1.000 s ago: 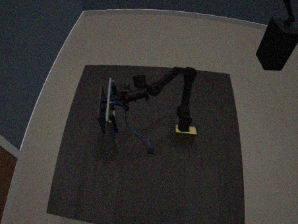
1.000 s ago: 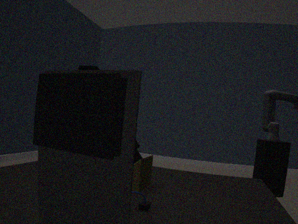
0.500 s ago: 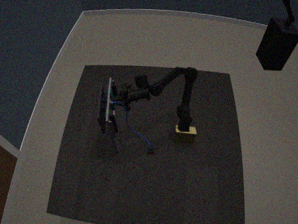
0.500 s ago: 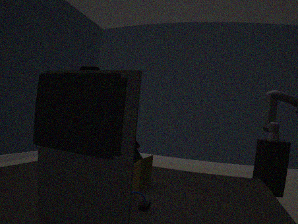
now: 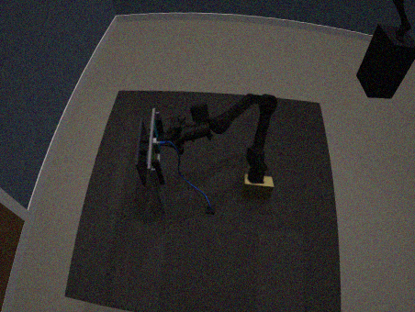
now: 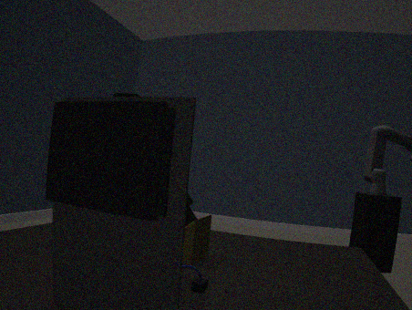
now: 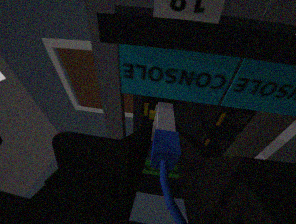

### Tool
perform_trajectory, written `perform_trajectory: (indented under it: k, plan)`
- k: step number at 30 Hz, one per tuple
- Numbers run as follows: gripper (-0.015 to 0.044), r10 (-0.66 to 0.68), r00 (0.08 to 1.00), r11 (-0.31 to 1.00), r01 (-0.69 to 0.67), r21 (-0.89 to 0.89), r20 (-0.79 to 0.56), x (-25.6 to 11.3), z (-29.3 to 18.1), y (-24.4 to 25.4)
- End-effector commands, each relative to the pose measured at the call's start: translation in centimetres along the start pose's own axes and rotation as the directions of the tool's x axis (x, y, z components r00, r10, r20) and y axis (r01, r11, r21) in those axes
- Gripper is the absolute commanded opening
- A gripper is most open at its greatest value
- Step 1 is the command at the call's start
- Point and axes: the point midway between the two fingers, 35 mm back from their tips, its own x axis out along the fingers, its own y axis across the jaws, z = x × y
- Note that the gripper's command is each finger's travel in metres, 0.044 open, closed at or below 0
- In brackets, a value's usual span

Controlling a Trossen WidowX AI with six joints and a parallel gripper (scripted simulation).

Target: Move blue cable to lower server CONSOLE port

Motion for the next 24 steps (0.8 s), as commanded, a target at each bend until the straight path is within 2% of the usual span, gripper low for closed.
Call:
perform_trajectory:
  k: [1, 24]
  plan:
    - [0.0000, -0.002, 1.000, 1.000, 0.002, 0.001, 0.000, -0.3, -0.1, -0.1]
    - [0.0000, -0.003, 1.000, 1.000, 0.003, 0.001, -0.001, -1.9, -0.7, -0.1]
